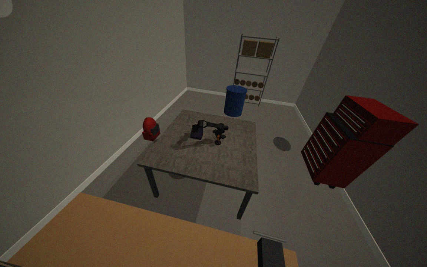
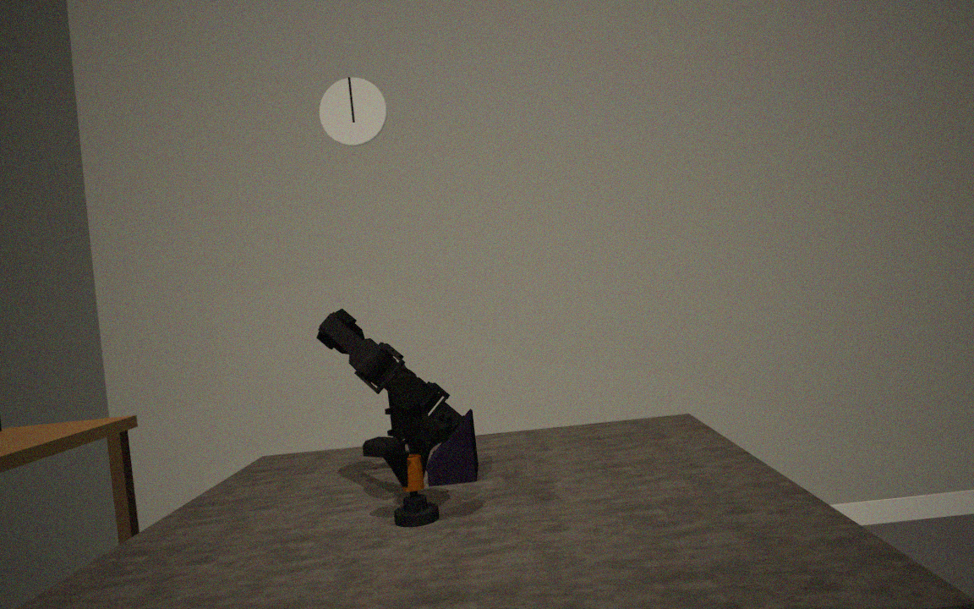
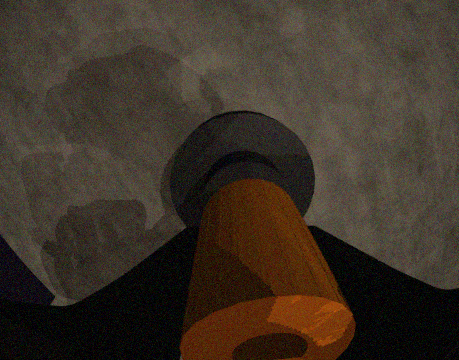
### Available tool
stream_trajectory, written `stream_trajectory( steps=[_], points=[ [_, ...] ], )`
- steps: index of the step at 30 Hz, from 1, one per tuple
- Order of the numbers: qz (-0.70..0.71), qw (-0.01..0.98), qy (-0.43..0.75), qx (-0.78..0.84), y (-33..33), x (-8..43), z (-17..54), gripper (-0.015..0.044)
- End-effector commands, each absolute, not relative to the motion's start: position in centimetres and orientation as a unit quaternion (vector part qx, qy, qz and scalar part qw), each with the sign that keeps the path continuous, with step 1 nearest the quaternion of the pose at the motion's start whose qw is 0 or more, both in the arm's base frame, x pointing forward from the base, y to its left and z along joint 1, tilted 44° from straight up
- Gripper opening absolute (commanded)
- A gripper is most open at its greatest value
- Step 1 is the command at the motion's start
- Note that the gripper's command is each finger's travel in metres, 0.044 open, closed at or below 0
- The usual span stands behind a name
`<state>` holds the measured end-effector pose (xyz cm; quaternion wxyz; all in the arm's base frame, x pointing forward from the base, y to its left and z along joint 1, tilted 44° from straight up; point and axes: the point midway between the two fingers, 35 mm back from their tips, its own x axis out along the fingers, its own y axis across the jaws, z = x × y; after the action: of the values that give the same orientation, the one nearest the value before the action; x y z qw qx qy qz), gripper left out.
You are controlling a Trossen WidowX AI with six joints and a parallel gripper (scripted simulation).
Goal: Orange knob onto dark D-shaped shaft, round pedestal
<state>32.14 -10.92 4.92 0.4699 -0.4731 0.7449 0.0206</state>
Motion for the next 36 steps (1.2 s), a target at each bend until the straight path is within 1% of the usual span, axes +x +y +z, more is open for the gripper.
stream_trajectory(
  steps=[1,21,28,36],
  points=[
    [0.021,0.469,0.744,-0.474,-10.96,32.18,4.91,0.0000],
    [0.021,0.470,0.744,-0.474,-10.61,32.24,5.20,0.0000],
    [0.095,0.420,0.739,-0.519,-10.62,32.31,5.17,0.0000],
    [0.099,0.417,0.738,-0.521,-10.80,32.17,4.95,0.0000]
  ],
)
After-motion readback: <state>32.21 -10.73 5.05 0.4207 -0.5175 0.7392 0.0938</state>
